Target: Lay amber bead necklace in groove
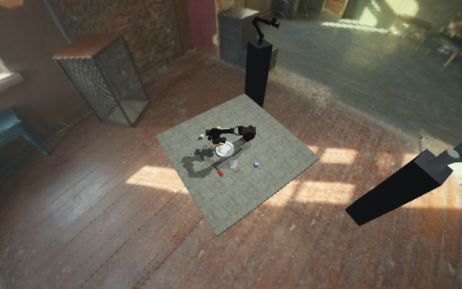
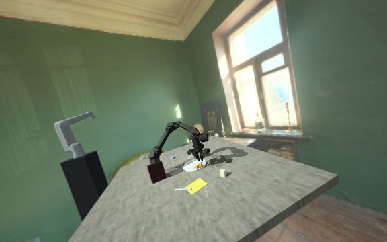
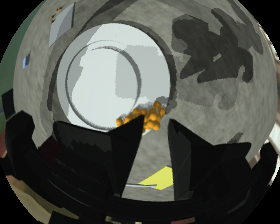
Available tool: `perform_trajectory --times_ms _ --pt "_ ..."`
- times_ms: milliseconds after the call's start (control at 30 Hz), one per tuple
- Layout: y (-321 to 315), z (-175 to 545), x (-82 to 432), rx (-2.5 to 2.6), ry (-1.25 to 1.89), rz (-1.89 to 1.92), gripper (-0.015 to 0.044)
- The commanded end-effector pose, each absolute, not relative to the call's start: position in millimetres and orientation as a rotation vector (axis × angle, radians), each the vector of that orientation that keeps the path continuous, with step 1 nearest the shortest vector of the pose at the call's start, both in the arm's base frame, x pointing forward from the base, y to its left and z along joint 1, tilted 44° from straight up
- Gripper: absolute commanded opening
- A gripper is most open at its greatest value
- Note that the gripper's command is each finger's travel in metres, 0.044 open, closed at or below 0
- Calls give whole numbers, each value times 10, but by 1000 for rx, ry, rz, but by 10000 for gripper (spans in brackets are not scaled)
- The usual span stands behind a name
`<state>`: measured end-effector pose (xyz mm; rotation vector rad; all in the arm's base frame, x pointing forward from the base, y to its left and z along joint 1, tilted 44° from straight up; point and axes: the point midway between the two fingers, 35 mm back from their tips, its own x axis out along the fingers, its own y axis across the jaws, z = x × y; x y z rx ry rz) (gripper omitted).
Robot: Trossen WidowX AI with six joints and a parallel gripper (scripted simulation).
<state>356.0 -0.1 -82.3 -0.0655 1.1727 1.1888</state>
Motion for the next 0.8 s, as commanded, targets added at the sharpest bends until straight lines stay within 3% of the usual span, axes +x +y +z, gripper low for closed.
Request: perform_trajectory --times_ms 0,767 --pt "15 -808 3596 -191 1061 1291 120" --pt "150 -950 3591 -198 1059 1288 120"
